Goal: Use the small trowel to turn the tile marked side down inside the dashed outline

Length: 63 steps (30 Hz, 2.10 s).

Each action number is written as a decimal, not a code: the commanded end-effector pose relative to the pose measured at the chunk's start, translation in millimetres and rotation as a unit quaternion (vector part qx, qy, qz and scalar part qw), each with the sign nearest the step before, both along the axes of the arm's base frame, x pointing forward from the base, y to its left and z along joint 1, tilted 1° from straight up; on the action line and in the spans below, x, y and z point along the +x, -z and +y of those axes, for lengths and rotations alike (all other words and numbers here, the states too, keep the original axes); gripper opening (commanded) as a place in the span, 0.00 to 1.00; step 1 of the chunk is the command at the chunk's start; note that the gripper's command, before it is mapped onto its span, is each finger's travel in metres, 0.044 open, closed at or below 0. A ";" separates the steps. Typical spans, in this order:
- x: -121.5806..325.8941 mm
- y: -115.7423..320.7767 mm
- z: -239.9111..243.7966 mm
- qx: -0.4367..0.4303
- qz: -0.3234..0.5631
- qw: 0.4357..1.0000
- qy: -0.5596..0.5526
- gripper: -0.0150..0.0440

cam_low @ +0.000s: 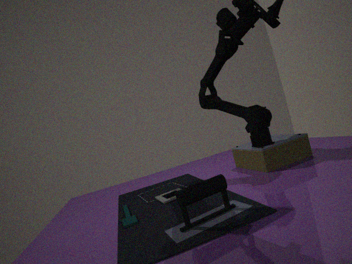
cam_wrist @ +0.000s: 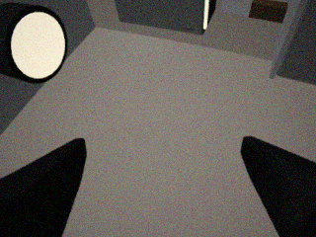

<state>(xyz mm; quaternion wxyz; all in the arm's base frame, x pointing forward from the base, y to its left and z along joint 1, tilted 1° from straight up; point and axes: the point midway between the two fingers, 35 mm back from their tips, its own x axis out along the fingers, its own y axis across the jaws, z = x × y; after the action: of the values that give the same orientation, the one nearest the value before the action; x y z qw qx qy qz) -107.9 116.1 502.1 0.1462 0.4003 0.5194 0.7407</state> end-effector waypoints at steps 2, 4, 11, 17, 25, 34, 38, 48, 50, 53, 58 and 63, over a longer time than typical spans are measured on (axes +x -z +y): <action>0.0 0.0 0.0 0.000 0.000 1.000 0.000 0.84; 0.0 0.0 0.0 0.000 0.000 1.000 0.000 0.75; 0.0 0.1 0.0 0.000 0.000 1.000 0.000 0.44; 0.0 0.1 0.0 0.000 0.000 1.000 0.000 0.42; 0.0 0.0 0.0 0.000 0.000 1.000 0.000 0.25; 0.0 0.0 0.0 0.000 0.000 1.000 0.000 0.25; 0.0 0.0 0.0 0.000 0.000 1.000 0.000 0.25; 0.0 0.0 0.0 0.000 0.000 1.000 0.000 0.42; 0.0 0.0 0.0 0.000 0.000 1.000 0.000 0.42; 0.0 0.0 0.0 0.000 0.000 1.000 0.000 0.42; 0.0 0.0 0.0 0.000 0.000 1.000 0.000 0.42; 0.0 0.0 0.0 0.000 0.000 1.000 0.000 0.42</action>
<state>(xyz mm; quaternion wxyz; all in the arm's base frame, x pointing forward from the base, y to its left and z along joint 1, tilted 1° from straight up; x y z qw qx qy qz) -108.0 116.1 502.1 0.1462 0.4003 0.5194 0.7407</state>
